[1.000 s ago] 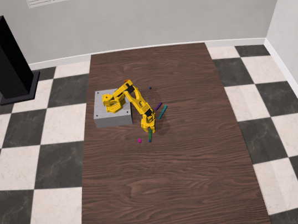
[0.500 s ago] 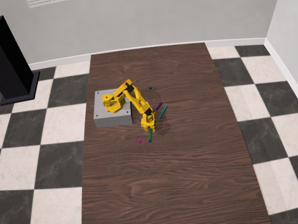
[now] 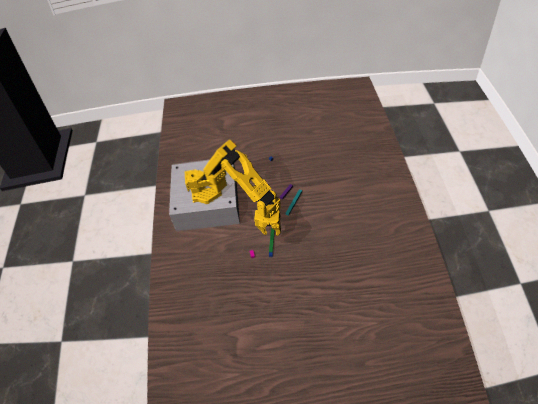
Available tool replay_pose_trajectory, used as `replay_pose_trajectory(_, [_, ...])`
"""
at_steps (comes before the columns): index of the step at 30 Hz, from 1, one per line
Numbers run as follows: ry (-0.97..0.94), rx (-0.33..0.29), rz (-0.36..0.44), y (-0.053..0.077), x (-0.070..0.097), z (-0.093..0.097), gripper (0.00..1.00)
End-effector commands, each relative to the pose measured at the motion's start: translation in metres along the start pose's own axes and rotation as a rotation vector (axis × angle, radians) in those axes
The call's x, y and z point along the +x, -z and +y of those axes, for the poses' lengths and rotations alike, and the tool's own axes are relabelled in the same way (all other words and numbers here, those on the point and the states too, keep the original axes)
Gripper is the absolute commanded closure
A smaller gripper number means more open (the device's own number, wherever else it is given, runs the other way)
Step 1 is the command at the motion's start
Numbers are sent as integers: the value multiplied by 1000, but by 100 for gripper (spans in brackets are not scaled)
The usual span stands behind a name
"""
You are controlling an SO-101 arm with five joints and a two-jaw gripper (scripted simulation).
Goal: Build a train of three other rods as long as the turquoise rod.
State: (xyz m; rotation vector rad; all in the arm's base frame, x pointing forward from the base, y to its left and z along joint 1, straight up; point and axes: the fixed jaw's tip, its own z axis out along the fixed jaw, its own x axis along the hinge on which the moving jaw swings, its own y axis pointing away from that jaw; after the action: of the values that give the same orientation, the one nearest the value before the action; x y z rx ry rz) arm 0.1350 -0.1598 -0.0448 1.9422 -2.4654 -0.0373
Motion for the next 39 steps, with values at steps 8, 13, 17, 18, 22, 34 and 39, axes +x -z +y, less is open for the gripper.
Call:
replay_pose_trajectory(8, [-2,-4,-5,16,0,4,83])
replay_pose_trajectory(13, [-2,-4,-5,16,0,4,83])
replay_pose_trajectory(17, [-2,-4,-5,16,0,4,83])
replay_pose_trajectory(18, [-2,-4,-5,16,0,4,83])
replay_pose_trajectory(22, [-2,-4,-5,16,0,4,83])
replay_pose_trajectory(34, [-1,-4,-5,16,-1,3,83])
replay_pose_trajectory(39, [13,-4,-4,16,-5,-1,83])
